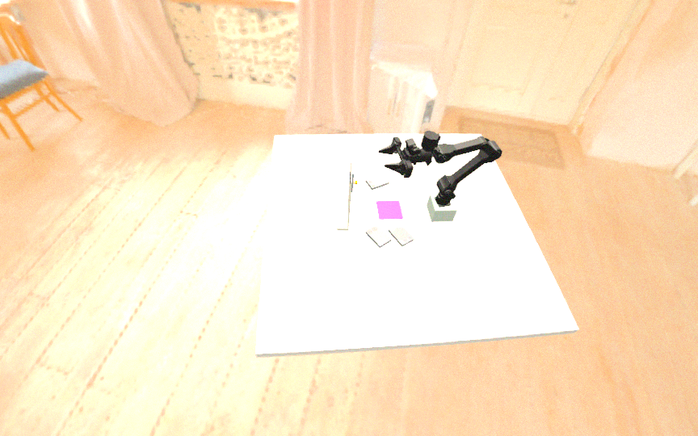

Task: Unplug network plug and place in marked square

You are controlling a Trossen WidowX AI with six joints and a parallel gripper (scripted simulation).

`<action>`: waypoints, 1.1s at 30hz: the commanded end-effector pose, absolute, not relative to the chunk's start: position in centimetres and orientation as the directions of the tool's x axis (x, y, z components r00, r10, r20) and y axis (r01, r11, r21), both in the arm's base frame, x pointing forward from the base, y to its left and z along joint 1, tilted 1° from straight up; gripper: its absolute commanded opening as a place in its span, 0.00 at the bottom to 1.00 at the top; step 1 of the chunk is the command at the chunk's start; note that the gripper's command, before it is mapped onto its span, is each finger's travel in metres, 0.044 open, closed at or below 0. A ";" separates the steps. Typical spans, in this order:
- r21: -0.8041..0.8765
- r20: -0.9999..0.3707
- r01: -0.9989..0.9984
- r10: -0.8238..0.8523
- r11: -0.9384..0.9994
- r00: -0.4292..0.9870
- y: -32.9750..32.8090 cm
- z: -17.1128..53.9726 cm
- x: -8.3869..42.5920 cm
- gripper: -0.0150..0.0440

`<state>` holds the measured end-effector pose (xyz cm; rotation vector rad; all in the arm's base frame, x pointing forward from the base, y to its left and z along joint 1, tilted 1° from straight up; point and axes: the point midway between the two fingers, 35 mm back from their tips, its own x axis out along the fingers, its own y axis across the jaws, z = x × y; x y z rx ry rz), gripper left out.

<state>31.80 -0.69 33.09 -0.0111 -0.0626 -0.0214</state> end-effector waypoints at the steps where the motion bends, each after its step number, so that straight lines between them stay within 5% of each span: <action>1: -0.005 0.062 0.022 -0.021 1.000 0.998 -0.7 33.0 31.8 0.89; 10: 0.272 0.054 0.007 -0.022 0.962 0.998 -1.7 29.7 32.6 0.52; 33: 0.879 0.028 -0.023 -0.003 0.476 1.000 -3.4 20.3 31.5 0.52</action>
